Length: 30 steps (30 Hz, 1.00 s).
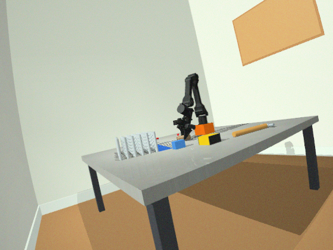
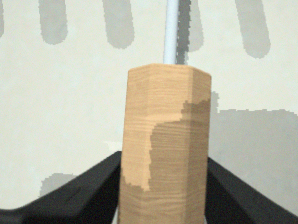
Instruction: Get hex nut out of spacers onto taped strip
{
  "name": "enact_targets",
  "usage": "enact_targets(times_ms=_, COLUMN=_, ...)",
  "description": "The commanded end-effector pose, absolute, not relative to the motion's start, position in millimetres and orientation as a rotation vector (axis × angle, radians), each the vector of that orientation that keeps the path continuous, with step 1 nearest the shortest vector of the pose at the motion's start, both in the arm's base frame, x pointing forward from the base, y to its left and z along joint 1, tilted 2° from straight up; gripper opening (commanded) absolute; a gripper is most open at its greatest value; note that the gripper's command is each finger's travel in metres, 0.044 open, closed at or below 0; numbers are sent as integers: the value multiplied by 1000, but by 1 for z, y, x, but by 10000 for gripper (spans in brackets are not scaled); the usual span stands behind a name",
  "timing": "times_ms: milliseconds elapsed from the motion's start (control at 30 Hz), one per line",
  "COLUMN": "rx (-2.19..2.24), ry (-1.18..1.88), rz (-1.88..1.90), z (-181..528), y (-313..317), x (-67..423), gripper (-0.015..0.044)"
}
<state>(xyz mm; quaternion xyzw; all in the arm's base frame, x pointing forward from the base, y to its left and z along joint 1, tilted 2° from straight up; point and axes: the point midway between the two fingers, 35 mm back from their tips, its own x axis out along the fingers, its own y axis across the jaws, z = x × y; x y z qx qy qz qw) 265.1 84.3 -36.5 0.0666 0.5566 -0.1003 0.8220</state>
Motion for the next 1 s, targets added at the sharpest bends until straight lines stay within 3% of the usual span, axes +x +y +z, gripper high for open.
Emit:
enact_targets(times_ms=0, rx=150, ry=1169, rz=-210, z=-30, y=86, x=269, gripper=0)
enact_targets(times_ms=600, rx=149, ry=1167, rz=-206, z=-17, y=87, x=272, gripper=0)
enact_targets(times_ms=967, rx=152, ry=1170, rz=-209, z=-10, y=92, x=235, gripper=0)
